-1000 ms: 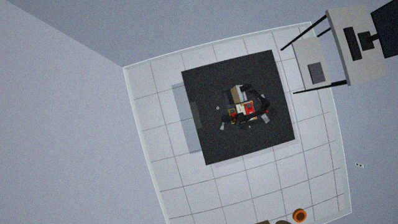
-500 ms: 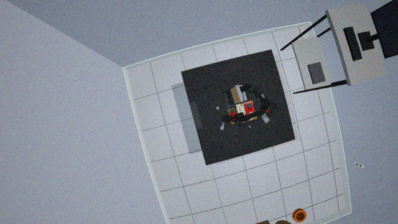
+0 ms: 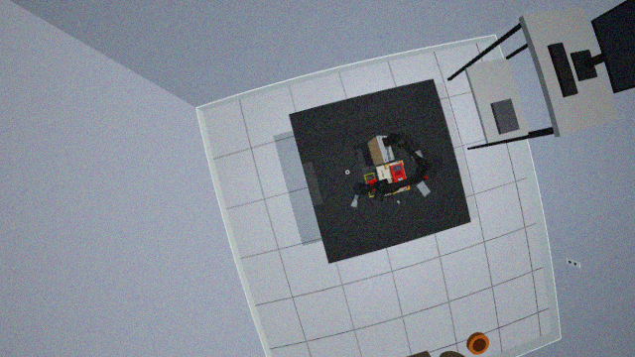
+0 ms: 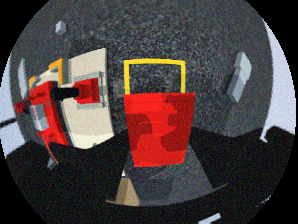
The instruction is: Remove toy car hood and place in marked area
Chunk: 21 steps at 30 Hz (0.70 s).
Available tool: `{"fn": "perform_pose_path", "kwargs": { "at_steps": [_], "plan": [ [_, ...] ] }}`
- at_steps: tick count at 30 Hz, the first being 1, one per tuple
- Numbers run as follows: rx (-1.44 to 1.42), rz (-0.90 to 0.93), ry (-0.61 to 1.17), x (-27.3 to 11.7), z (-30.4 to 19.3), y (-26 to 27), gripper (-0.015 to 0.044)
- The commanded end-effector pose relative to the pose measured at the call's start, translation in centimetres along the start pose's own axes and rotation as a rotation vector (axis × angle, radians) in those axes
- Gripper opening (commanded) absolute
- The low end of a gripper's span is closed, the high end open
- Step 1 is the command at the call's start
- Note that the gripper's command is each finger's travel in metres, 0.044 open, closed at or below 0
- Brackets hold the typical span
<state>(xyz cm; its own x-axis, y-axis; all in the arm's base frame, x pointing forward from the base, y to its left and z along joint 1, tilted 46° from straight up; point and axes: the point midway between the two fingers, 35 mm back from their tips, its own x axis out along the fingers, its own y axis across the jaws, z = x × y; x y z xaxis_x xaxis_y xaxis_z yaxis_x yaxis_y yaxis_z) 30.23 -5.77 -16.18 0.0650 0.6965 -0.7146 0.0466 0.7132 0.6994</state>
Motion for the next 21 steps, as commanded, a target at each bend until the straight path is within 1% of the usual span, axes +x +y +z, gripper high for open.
{"fn": "perform_pose_path", "kwargs": {
  "at_steps": [1, 21],
  "plan": [
    [0.009, 0.006, -0.001, 0.26, -0.11, 0.08, 0.0000],
    [0.009, 0.007, -0.001, 1.21, -0.13, 0.12, 0.0000]
  ]
}}
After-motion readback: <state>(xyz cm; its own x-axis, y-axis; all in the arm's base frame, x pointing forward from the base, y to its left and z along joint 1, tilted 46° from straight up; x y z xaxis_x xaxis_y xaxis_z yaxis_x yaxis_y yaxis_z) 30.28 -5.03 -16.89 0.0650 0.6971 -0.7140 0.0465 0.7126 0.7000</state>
